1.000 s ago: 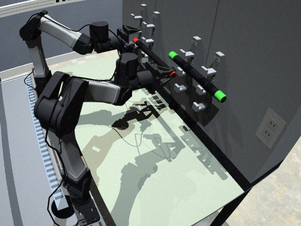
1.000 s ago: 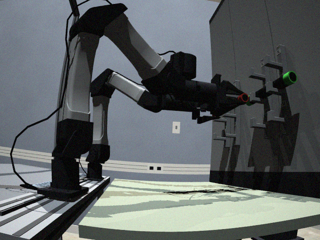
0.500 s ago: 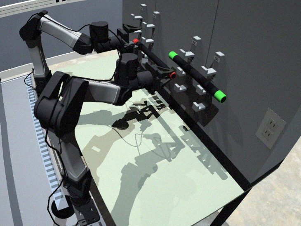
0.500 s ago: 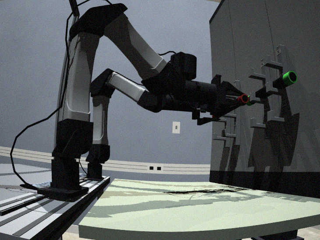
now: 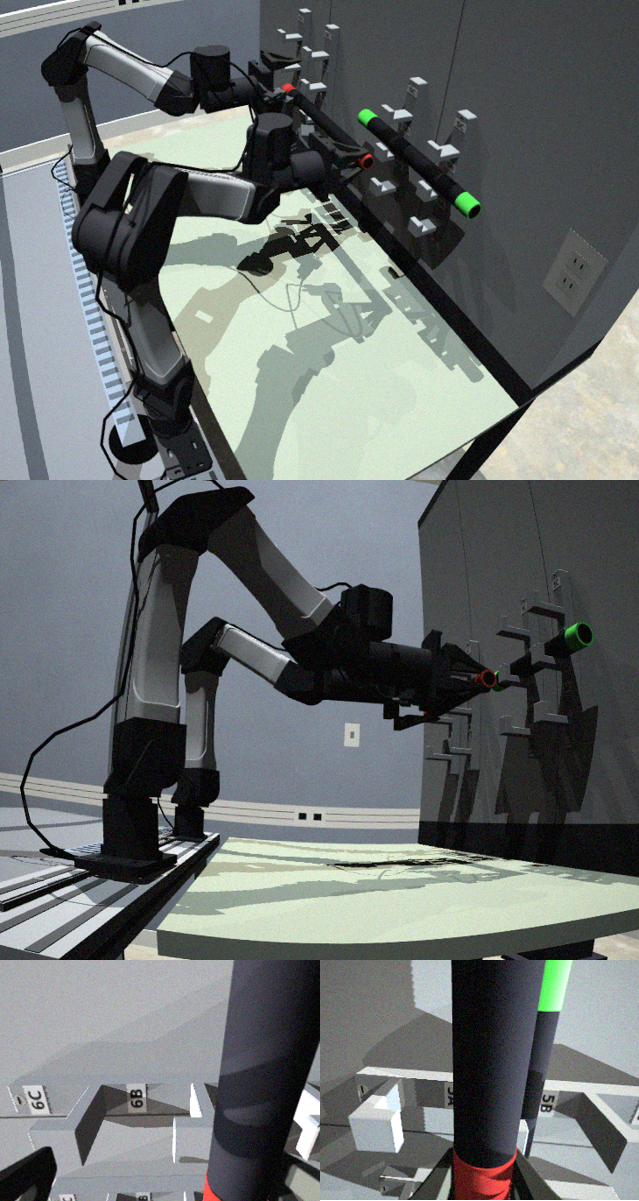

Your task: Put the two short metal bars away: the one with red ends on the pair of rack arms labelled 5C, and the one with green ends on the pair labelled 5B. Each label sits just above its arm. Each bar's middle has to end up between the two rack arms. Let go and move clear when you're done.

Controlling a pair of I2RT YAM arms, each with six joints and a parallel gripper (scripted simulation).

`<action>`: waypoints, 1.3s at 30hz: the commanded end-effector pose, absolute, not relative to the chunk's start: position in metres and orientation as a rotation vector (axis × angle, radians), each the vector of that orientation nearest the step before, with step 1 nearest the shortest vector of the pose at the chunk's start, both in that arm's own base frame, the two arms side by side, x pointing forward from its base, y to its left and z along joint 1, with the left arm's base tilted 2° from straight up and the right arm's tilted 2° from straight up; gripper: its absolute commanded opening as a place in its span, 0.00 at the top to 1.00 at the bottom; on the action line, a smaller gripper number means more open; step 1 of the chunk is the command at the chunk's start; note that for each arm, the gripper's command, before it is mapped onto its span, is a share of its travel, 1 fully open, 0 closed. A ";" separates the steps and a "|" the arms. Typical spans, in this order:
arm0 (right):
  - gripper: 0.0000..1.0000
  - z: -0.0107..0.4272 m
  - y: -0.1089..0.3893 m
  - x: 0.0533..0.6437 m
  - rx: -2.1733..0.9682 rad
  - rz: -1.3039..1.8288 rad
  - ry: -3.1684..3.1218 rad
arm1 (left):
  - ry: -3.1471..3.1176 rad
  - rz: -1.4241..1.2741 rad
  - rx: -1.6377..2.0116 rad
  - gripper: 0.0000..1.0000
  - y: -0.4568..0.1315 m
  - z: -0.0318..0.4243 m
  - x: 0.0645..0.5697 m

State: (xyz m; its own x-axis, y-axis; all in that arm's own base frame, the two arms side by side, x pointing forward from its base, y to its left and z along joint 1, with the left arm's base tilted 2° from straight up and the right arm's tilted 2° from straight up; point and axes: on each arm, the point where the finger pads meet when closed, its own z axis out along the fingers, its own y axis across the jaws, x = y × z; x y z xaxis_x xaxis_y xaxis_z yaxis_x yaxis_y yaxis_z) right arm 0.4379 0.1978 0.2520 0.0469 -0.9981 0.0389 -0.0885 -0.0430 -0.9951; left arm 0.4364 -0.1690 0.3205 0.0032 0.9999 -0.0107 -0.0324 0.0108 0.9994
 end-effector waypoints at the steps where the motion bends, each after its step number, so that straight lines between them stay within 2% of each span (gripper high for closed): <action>1: 1.00 0.282 0.201 0.441 -1.239 -1.152 1.206 | 1.185 1.206 1.174 0.00 -0.170 0.316 0.436; 39: 1.00 0.301 0.198 0.438 -1.239 -1.152 1.206 | 1.185 1.206 1.174 0.00 -0.170 0.316 0.436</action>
State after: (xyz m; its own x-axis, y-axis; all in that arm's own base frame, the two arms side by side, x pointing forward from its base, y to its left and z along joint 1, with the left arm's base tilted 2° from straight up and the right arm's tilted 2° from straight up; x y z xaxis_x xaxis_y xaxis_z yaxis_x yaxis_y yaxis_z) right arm 0.4383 0.2002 0.2562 0.0520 -0.9971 0.0551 -0.1125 -0.0607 -0.9918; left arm 0.4364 -0.1697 0.3206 0.0068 0.9999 -0.0107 -0.0327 0.0109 0.9994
